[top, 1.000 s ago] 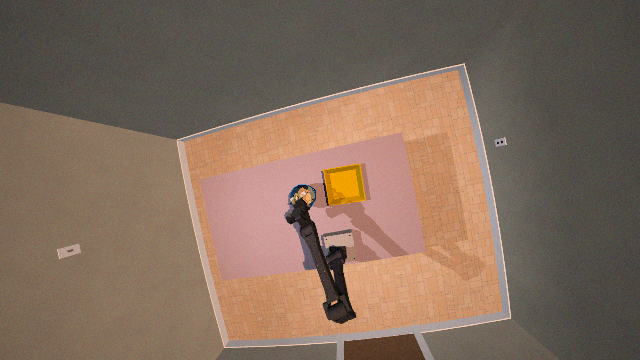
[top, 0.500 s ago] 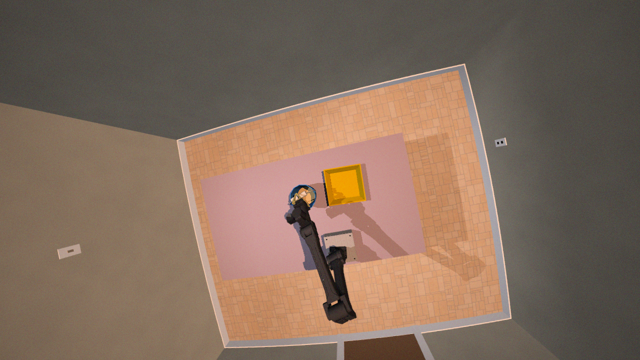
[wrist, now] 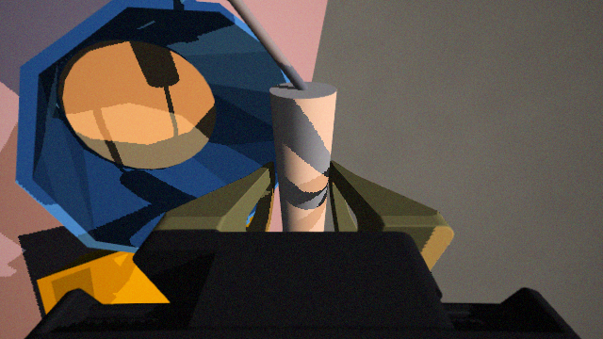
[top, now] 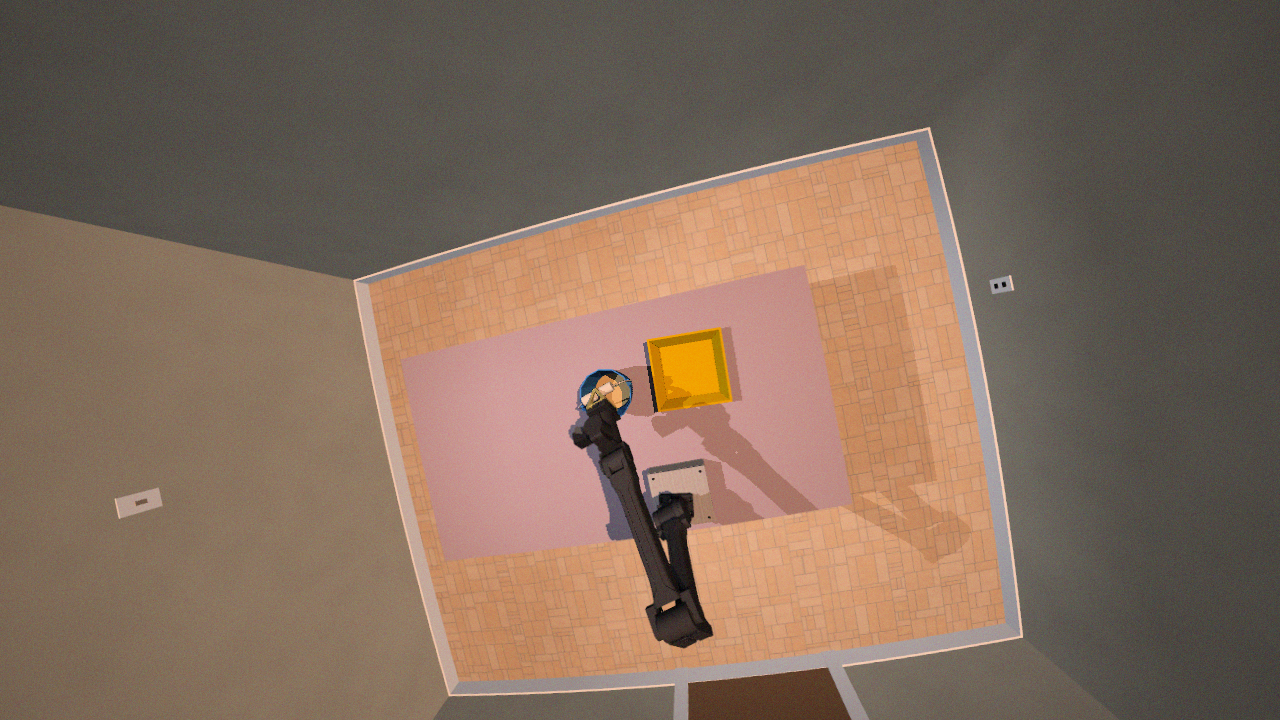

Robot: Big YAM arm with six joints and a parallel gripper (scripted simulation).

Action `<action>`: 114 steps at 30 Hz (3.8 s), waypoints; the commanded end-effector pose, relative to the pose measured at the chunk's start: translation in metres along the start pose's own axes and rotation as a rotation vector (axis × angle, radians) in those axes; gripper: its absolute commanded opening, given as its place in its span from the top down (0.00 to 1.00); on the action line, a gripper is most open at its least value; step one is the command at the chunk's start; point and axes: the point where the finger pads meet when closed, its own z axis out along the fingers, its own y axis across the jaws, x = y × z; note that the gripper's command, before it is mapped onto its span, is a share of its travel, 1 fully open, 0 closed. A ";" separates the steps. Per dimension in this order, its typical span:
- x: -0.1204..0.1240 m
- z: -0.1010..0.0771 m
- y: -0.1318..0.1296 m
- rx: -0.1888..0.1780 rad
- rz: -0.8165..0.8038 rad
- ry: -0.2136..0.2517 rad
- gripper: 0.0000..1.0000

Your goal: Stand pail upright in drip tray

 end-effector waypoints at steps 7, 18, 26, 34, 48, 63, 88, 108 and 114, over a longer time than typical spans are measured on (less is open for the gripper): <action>0.005 -0.003 -0.048 0.064 0.006 0.004 0.62; 0.005 -0.003 -0.048 0.064 0.006 0.004 0.62; 0.004 -0.020 -0.054 0.096 0.006 0.002 0.62; 0.000 -0.012 -0.034 0.065 0.007 -0.003 0.62; 0.000 -0.012 -0.034 0.065 0.007 -0.003 0.62; 0.000 -0.012 -0.034 0.065 0.007 -0.003 0.62; 0.000 -0.014 -0.032 0.065 0.007 -0.003 0.62; 0.000 -0.014 -0.032 0.065 0.007 -0.003 0.62; 0.000 -0.014 -0.032 0.065 0.007 -0.003 0.62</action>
